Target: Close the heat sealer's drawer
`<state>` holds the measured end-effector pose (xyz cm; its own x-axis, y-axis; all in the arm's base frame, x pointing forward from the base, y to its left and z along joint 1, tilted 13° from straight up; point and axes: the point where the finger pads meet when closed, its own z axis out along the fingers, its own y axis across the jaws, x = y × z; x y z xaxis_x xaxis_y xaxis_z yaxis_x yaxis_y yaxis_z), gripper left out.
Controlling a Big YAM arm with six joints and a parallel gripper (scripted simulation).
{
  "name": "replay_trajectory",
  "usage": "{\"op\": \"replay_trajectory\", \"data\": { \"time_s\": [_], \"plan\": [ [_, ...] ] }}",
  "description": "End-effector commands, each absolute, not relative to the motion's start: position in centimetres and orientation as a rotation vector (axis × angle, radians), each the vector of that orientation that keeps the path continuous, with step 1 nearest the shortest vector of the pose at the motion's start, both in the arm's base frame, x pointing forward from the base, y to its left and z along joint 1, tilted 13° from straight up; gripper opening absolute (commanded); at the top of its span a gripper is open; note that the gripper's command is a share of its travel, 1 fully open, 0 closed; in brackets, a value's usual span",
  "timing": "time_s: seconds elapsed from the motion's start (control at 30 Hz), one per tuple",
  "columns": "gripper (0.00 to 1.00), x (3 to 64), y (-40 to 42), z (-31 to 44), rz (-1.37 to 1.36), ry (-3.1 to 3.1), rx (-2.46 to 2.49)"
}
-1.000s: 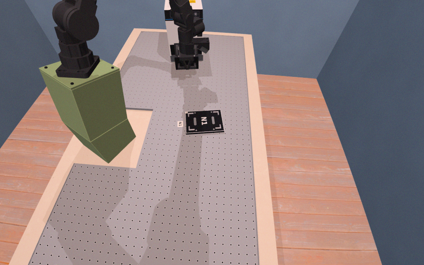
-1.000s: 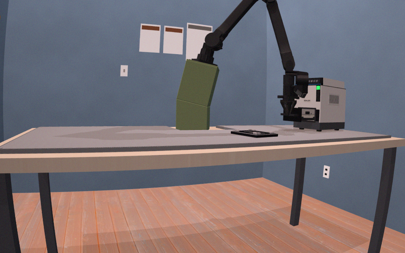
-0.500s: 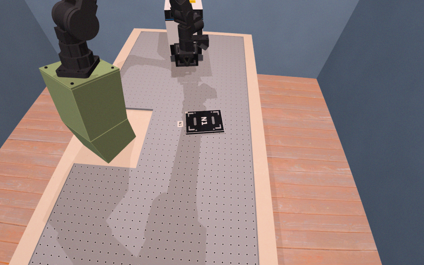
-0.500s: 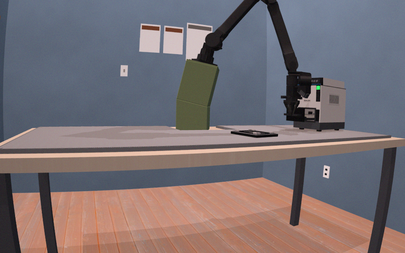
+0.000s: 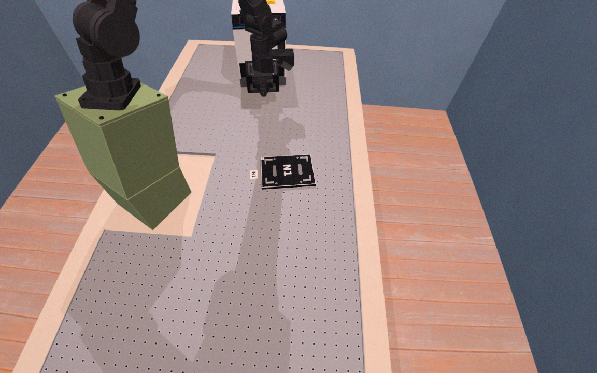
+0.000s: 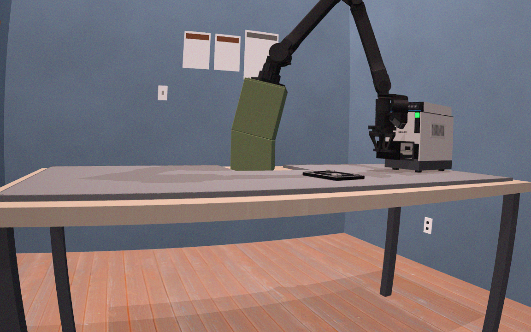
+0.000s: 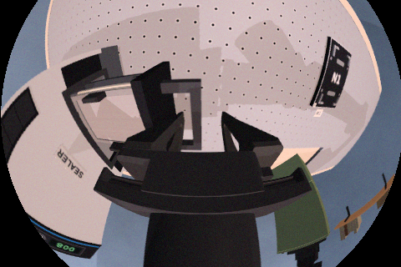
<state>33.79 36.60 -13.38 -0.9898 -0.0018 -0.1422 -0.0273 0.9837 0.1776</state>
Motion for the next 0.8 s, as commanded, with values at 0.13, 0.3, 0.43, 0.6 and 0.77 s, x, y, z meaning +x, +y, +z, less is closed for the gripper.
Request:
{"op": "replay_trajectory", "data": {
  "time_s": [0.13,0.3,0.43,0.6,0.77],
  "plan": [
    [0.45,34.2,37.2,-13.0,0.288,2.977,-0.021],
    [0.45,34.2,37.2,-13.0,0.288,2.977,-0.021],
    [0.45,34.2,37.2,-13.0,0.288,2.977,-0.021],
    [0.45,33.8,36.9,-12.0,0.287,2.982,-0.016],
    [0.45,33.6,36.6,-11.3,0.285,2.983,-0.016]
  ]
}}
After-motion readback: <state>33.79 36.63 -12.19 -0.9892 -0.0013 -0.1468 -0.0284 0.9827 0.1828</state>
